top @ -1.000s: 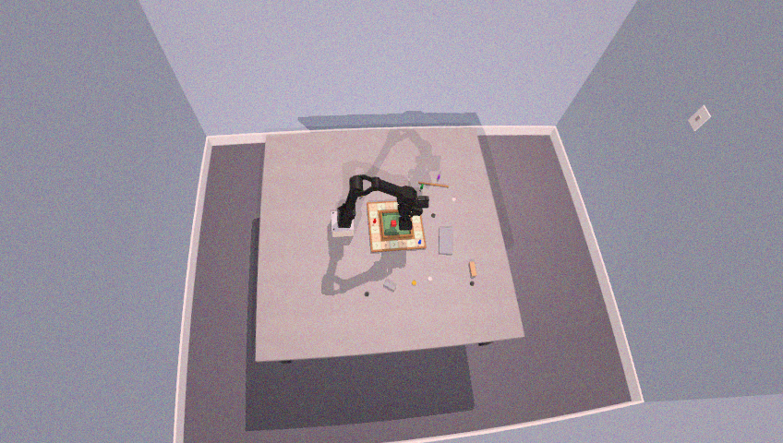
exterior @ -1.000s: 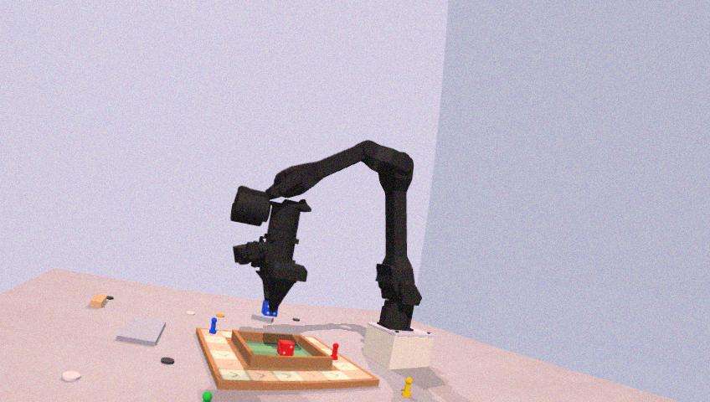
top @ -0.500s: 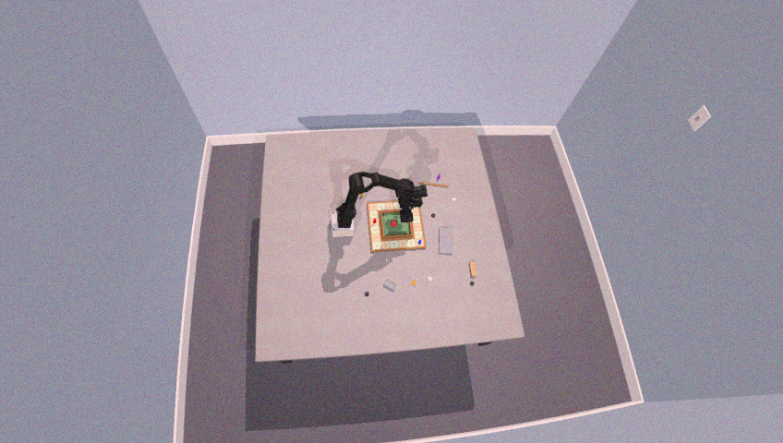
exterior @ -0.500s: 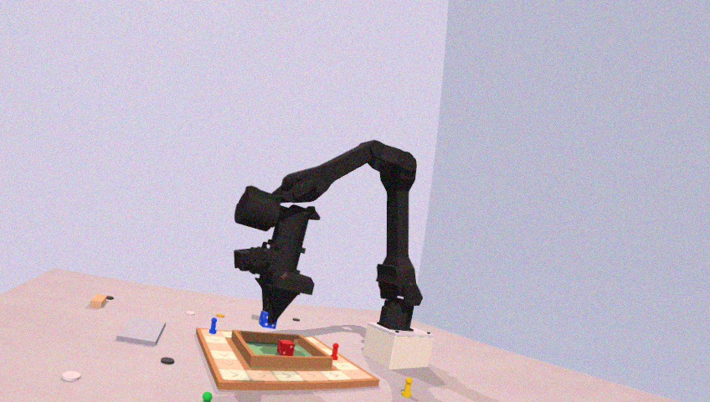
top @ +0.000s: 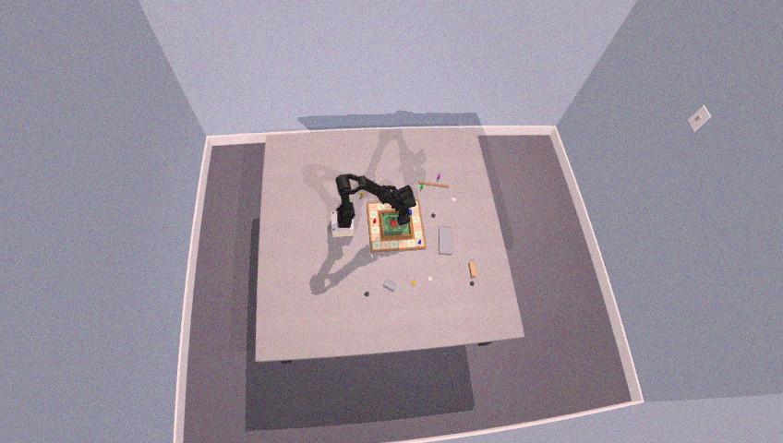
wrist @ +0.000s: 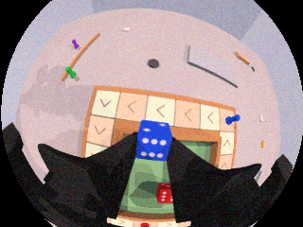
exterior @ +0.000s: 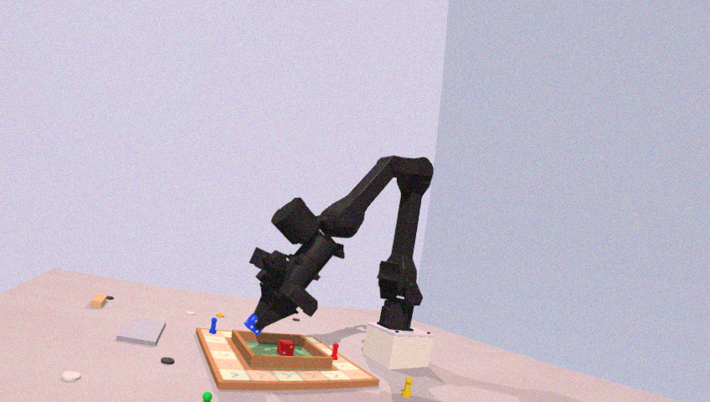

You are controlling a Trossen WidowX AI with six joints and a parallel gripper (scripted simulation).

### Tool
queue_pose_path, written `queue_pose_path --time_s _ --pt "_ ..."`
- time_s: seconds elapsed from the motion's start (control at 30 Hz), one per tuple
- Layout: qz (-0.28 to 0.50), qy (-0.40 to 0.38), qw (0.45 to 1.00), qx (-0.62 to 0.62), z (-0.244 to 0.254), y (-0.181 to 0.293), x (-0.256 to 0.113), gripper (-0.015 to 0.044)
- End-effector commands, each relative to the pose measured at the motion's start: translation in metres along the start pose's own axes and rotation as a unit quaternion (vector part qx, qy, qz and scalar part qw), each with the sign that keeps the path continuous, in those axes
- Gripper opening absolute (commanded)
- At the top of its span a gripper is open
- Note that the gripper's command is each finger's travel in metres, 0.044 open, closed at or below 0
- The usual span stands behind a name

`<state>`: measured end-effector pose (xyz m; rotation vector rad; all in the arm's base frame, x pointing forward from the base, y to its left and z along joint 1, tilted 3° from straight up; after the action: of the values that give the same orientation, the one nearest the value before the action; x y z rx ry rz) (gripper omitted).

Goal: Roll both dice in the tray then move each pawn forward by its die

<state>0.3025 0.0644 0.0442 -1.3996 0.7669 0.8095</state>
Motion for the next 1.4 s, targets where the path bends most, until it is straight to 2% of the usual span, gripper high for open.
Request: queue_pose_path --time_s 0.0,0.2,0.33,0.6,1.13,1.37 --pt "-0.062 -0.005 0.998 0.000 0.000 0.004 0.001 0.0000" --pt "-0.137 -0.013 0.990 0.005 -0.001 0.009 0.001 0.0000" --pt "-0.135 -0.012 0.991 0.005 -0.014 0.007 -0.007 0.0000" --pt "-0.136 -0.011 0.991 0.003 -0.070 0.010 -0.054 0.0000" --pt "-0.136 -0.009 0.991 0.006 -0.070 0.010 -0.053 0.0000" --pt "-0.136 -0.009 0.991 0.006 -0.070 0.010 -0.053 0.0184"
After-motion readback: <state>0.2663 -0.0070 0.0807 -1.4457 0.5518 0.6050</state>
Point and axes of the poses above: the point midway between the two fingers, 35 mm back from their tips, its own x axis out along the fingers, its own z axis across the jaws, y = z × x, the point moved 3 cm from there along -x, back along the fingers, and after that the axes turned 6 degrees about x, right-handed, at the moved point
